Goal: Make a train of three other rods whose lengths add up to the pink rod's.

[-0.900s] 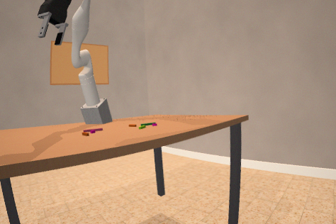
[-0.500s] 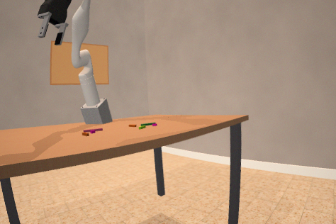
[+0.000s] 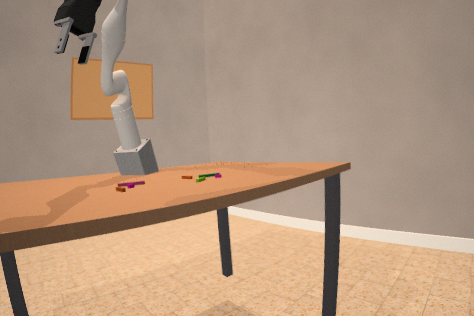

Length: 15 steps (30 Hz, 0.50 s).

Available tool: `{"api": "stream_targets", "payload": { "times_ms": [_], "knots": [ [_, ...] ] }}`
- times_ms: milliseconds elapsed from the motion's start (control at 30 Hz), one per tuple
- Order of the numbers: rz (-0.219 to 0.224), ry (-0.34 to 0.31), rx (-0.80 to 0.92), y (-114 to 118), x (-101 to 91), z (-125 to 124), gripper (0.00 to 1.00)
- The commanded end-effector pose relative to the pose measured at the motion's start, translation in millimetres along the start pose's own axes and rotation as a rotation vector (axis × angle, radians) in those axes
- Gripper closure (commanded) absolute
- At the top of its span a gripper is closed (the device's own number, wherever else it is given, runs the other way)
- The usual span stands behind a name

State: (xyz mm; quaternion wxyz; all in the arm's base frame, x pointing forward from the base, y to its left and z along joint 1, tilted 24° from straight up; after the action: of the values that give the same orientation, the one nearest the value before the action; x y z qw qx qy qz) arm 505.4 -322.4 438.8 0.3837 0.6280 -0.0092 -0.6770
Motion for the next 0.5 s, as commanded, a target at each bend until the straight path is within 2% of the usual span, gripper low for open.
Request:
{"api": "stream_targets", "payload": {
  "times_ms": [0, 233, 467],
  "knots": [
    [0.001, 0.003, 0.001, -1.1, -0.6, -2.6, 0.00],
    [-0.001, 0.008, 0.014, -5.4, 1.4, -10.8, 0.00],
    [-0.005, 0.021, 0.047, -17.3, 6.2, -31.7, 0.00]
  ]
}}
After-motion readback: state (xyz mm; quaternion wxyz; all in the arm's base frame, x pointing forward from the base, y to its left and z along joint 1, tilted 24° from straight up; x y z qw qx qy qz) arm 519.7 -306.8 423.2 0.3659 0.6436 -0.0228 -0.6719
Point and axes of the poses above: the point where the finger pads meet when closed, its own x axis out along the fingers, its own y axis across the jaws, z = x × y, the point moved 1 cm from there along -x, back along the fingers, and after that the axes turned 13 degrees about -x, right-handed, at the moved point
